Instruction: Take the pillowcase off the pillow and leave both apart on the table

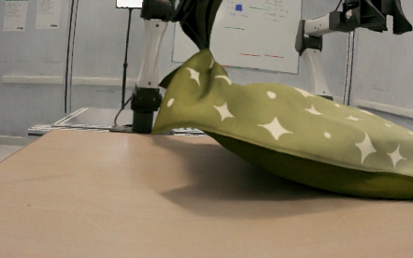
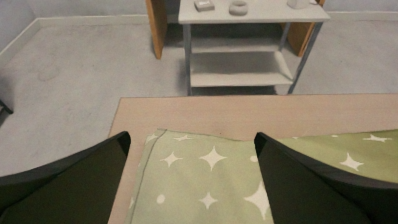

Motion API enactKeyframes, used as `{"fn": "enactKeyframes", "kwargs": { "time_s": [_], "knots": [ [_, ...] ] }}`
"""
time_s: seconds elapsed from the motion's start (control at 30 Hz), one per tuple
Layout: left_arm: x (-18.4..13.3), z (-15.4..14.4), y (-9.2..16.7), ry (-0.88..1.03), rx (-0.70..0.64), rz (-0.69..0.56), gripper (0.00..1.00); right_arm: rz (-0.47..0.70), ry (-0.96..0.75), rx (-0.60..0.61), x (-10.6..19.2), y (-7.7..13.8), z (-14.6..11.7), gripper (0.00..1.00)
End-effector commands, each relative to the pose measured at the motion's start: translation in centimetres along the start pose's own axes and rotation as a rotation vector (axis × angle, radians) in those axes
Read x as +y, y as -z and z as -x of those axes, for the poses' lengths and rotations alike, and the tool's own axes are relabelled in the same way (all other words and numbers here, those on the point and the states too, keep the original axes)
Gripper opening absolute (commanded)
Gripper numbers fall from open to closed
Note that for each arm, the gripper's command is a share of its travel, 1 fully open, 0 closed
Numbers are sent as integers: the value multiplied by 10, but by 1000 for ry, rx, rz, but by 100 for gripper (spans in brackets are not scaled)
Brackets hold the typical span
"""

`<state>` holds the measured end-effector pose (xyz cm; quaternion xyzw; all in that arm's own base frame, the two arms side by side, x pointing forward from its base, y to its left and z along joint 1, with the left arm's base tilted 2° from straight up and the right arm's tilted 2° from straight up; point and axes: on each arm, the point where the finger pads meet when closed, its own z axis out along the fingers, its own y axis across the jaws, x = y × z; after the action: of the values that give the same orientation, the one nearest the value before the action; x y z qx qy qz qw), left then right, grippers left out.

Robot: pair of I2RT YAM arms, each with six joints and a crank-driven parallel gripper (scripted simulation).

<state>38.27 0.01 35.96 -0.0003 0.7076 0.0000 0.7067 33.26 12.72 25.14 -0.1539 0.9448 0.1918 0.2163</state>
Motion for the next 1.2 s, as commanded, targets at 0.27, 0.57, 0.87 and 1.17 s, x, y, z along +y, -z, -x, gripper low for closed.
{"fn": "enactKeyframes", "kwargs": {
  "time_s": [0.27,0.57,0.87,1.17],
  "knots": [
    [2,16,2,-7,-31,12,100,-97,138,-236,29,43,39,1],
    [2,16,2,-7,-31,12,100,-131,184,-306,42,56,48,1],
    [2,16,2,-7,-31,12,100,-171,234,-414,61,78,60,1],
    [2,16,2,-7,-31,12,100,-182,267,-451,69,88,63,1]
  ]
}}
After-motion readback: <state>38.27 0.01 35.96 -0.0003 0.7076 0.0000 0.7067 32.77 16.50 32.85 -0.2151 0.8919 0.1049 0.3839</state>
